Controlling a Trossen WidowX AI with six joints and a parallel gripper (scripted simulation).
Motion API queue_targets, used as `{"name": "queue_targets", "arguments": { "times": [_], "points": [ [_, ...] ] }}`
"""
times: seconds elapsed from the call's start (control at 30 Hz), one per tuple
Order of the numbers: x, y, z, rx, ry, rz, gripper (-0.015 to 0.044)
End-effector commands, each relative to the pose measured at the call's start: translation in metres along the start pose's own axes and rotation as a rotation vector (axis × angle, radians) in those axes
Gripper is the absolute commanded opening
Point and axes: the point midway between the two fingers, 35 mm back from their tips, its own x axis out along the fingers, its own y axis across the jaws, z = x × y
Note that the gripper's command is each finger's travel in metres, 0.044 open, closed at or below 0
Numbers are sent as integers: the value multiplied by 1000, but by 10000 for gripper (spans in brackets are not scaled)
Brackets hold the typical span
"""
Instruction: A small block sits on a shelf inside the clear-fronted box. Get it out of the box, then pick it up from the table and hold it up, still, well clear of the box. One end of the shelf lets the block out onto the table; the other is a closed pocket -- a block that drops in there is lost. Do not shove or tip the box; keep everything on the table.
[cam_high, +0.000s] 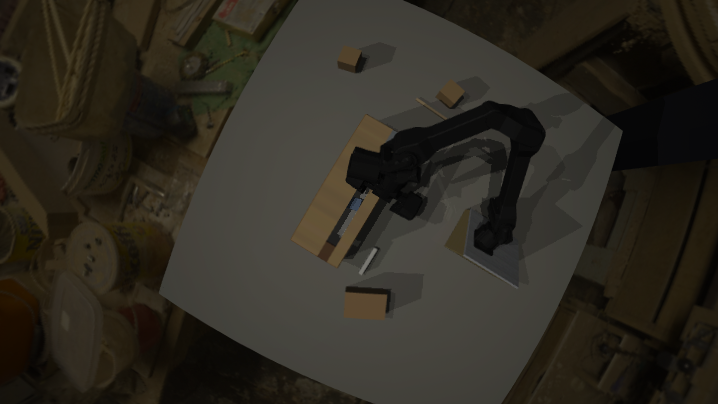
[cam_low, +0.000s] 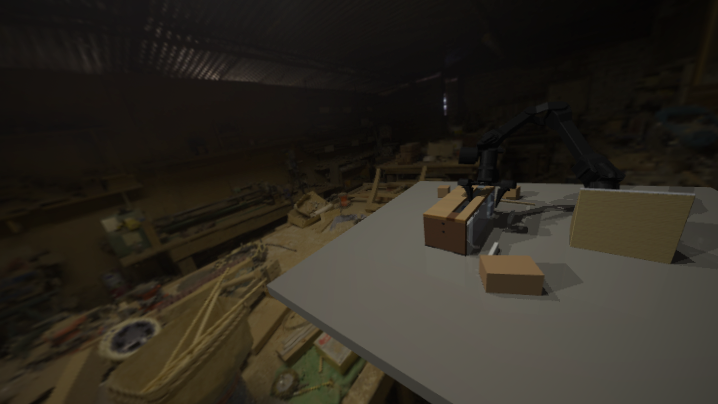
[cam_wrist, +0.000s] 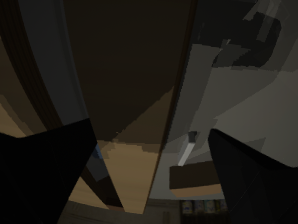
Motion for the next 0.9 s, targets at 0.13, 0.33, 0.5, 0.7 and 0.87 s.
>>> {"name": "queue_targets", "arguments": {
  "times": [0.13, 0.33, 0.5, 0.7, 0.87],
  "points": [
    [14, -3, 4, -5, -5, 1, 400],
    [12, -3, 4, -2, -2, -1, 400],
    [16, -3, -6, -4, -2, -3, 400],
    [20, -3, -16, -4, -1, -3, 400],
    [23, -4, -25, -4, -1, -3, 400]
  ]
}}
